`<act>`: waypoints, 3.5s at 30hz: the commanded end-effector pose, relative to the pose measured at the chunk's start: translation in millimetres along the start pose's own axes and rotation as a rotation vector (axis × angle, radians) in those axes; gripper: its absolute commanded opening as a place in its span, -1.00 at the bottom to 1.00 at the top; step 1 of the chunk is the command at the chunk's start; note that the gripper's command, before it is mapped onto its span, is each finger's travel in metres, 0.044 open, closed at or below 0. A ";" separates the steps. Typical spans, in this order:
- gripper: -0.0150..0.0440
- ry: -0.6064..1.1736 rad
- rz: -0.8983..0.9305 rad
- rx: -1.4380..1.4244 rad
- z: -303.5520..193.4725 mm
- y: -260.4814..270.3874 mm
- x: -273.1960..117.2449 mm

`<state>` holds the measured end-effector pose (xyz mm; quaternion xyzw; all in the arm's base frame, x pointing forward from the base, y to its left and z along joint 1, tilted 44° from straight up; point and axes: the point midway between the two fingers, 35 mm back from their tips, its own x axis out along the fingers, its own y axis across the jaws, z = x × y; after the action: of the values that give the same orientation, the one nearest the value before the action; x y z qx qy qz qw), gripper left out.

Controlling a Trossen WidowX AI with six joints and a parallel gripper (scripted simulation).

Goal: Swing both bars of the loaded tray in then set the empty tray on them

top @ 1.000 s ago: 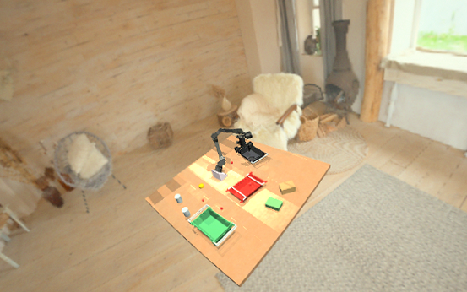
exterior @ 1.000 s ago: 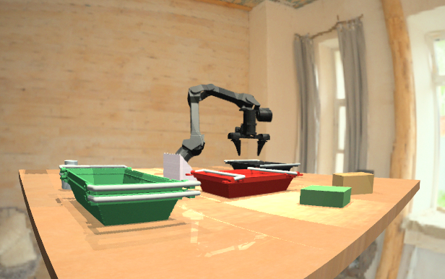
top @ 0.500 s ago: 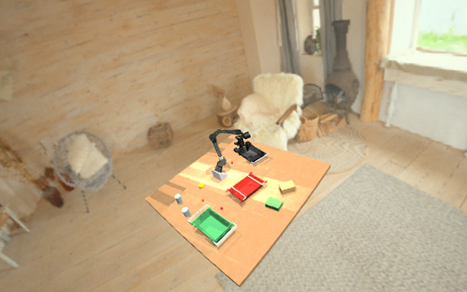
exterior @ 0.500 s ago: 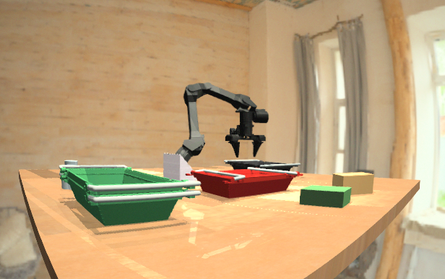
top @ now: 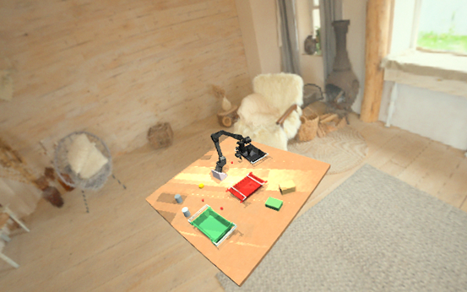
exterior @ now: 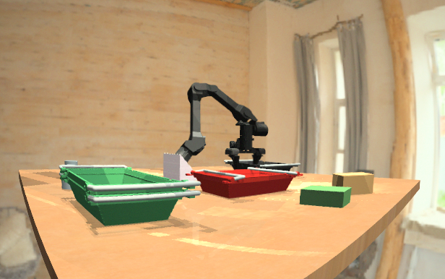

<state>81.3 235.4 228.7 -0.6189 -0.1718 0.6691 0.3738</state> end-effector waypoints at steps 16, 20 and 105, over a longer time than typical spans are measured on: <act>0.80 0.000 0.010 0.007 1.2 5.0 16.9; 0.60 0.000 0.010 0.007 1.2 5.0 16.9; -0.49 0.005 0.016 0.004 1.8 3.5 -97.8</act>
<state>72.5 166.9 285.7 -0.6202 -0.1550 0.6765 0.3656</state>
